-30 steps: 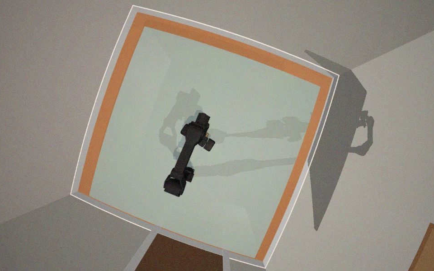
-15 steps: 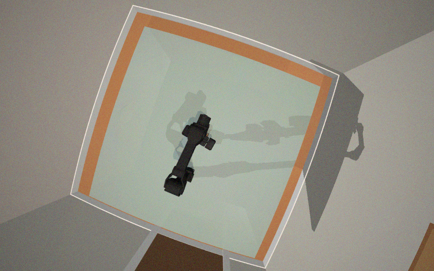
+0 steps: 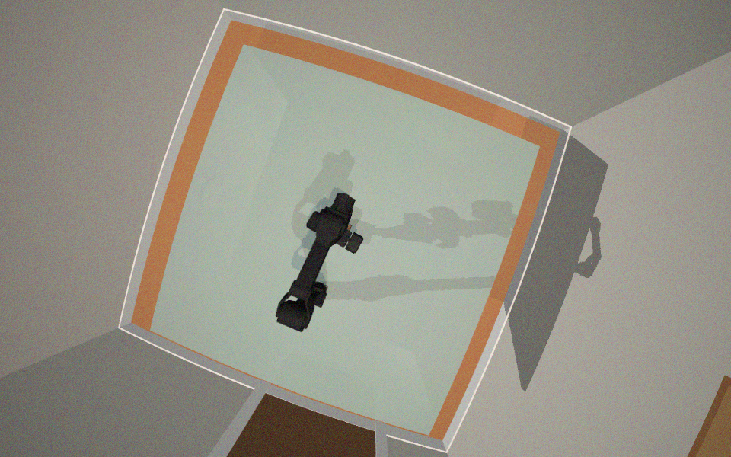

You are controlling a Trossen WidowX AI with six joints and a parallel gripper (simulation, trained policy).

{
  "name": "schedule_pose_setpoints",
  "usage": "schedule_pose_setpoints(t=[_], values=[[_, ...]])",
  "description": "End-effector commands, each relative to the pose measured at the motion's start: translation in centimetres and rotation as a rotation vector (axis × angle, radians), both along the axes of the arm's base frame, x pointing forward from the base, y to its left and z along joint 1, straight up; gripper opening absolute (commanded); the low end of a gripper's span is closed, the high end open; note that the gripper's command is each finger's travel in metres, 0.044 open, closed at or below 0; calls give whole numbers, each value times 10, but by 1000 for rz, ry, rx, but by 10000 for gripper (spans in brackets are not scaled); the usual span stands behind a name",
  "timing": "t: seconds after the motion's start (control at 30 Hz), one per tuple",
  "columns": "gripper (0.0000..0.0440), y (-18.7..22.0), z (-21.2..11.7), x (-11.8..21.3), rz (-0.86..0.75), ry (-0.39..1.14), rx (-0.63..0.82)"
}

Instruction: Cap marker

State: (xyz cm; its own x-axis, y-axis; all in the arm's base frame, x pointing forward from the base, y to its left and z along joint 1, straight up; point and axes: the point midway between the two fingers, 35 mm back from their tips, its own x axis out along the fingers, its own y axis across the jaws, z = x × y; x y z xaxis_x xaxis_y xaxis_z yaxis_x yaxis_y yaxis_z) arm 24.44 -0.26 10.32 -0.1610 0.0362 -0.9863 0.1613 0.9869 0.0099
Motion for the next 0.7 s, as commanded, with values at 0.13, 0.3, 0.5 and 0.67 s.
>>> schedule_pose_setpoints(t=[0.13, 0.3, 0.5, 0.67], values=[[158, 1, -11, -16, 5, 70, 10], [250, 3, -8, -24, 10, 79, 22], [402, 3, -6, -27, 21, 60, 25], [440, 3, -1, -23, 21, 11, 25]])
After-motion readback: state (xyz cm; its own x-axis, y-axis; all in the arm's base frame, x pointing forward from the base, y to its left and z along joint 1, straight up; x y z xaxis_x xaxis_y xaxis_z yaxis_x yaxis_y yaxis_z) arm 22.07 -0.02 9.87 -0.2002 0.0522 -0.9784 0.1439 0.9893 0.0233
